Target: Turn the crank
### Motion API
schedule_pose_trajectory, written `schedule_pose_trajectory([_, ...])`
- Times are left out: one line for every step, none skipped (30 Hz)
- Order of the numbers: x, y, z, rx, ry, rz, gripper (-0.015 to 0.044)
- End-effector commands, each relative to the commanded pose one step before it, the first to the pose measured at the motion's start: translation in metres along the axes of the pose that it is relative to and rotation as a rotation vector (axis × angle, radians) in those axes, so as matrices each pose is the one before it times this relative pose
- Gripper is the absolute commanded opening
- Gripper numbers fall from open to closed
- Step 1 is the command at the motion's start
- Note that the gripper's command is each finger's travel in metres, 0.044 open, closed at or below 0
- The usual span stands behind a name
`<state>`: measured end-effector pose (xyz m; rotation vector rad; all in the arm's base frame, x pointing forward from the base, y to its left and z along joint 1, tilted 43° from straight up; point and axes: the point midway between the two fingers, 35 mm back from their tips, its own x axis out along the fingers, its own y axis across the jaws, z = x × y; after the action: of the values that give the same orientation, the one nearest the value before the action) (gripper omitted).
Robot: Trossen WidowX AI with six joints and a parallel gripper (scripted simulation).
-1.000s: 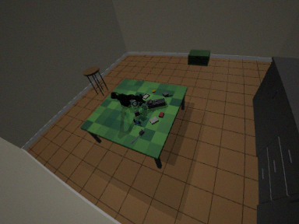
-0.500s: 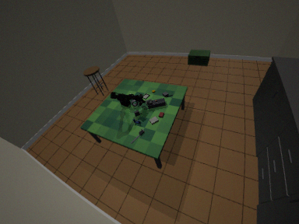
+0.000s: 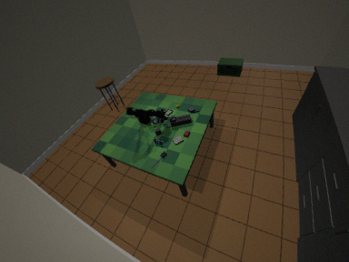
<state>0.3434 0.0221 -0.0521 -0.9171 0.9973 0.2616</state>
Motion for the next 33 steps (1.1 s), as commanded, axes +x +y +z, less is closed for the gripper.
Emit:
schedule_pose_trajectory([-0.00575,-0.00509,0.00518,0.0036,-0.01283,-0.00896,0.0])
schedule_pose_trajectory([-0.00035,-0.00056,0.00036,0.0,-0.00001,-0.00001,0.0])
schedule_pose_trajectory([-0.00034,-0.00057,0.00034,0.0,-0.00001,-0.00001,0.0])
schedule_pose_trajectory([-0.00031,-0.00055,0.00031,0.0,-0.00001,-0.00002,0.0])
schedule_pose_trajectory([-0.00024,-0.00049,0.00024,0.0,0.0,-0.00001,0.0])
schedule_pose_trajectory([-0.00023,-0.00048,0.00022,0.0,0.0,-0.00001,0.0])
schedule_pose_trajectory([-0.00021,-0.00047,0.00021,0.0,0.0,-0.00001,0.0])
schedule_pose_trajectory([-0.0002,-0.00047,0.0002,0.0,0.0,-0.00001,0.0])
schedule_pose_trajectory([-0.0002,-0.00046,0.0002,0.0,0.0,-0.00001,0.0])
schedule_pose_trajectory([-0.00019,-0.00046,0.00019,0.0,0.0,-0.00001,0.0])
schedule_pose_trajectory([-0.00018,-0.00045,0.00018,0.0,0.0,-0.00001,0.0])
schedule_pose_trajectory([-0.00017,-0.00045,0.00017,0.0,0.0,-0.00002,0.0])
schedule_pose_trajectory([-0.00015,-0.00043,0.00014,0.0,0.0,-0.00001,0.0])
schedule_pose_trajectory([-0.00013,-0.00037,0.00014,0.0,0.0,-0.00001,0.0])
schedule_pose_trajectory([-0.00013,-0.00036,0.00015,0.0,0.0,-0.00001,0.0])
schedule_pose_trajectory([-0.00012,-0.00036,0.00015,0.0,0.0,-0.00001,0.0])
schedule_pose_trajectory([-0.00011,-0.00036,0.00014,0.0,0.0,-0.00001,0.0])
schedule_pose_trajectory([-0.00011,-0.00035,0.00013,0.0,0.0,-0.00001,0.0])
schedule_pose_trajectory([-0.0001,-0.00034,0.00012,0.0,0.0,-0.00001,0.0])
schedule_pose_trajectory([-0.0001,-0.00034,0.00012,0.0,0.0,-0.00001,0.0])
schedule_pose_trajectory([-0.00009,-0.00034,0.00012,0.0,0.0,-0.00001,0.0])
schedule_pose_trajectory([-0.00009,-0.00034,0.00011,0.0,0.0,-0.00001,0.0])
schedule_pose_trajectory([-0.00008,-0.00033,0.0001,0.0,0.0,-0.00001,0.0])
schedule_pose_trajectory([-0.00008,-0.00033,0.0001,0.0,0.0,-0.00001,0.0])
schedule_pose_trajectory([-0.00007,-0.00032,0.00009,0.0,0.0,-0.00001,0.0])
schedule_pose_trajectory([-0.00007,-0.00031,0.00009,0.0,0.0,-0.00001,0.0])
schedule_pose_trajectory([-0.00007,-0.0003,0.00008,0.0,0.0,-0.00001,0.0])
schedule_pose_trajectory([-0.00006,-0.00029,0.00008,0.0,0.0,-0.00001,0.0])
schedule_pose_trajectory([-0.00006,-0.00029,0.00007,0.0,0.0,-0.00001,0.0])
schedule_pose_trajectory([-0.00006,-0.00028,0.00007,0.0,0.0,-0.00001,0.0])
schedule_pose_trajectory([-0.00005,-0.00027,0.00006,0.0,0.0,-0.00001,0.0])
schedule_pose_trajectory([-0.00005,-0.00026,0.00006,0.0,0.0,-0.00001,0.0])
schedule_pose_trajectory([-0.00005,-0.00025,0.00005,0.0,0.0,-0.00001,0.0])
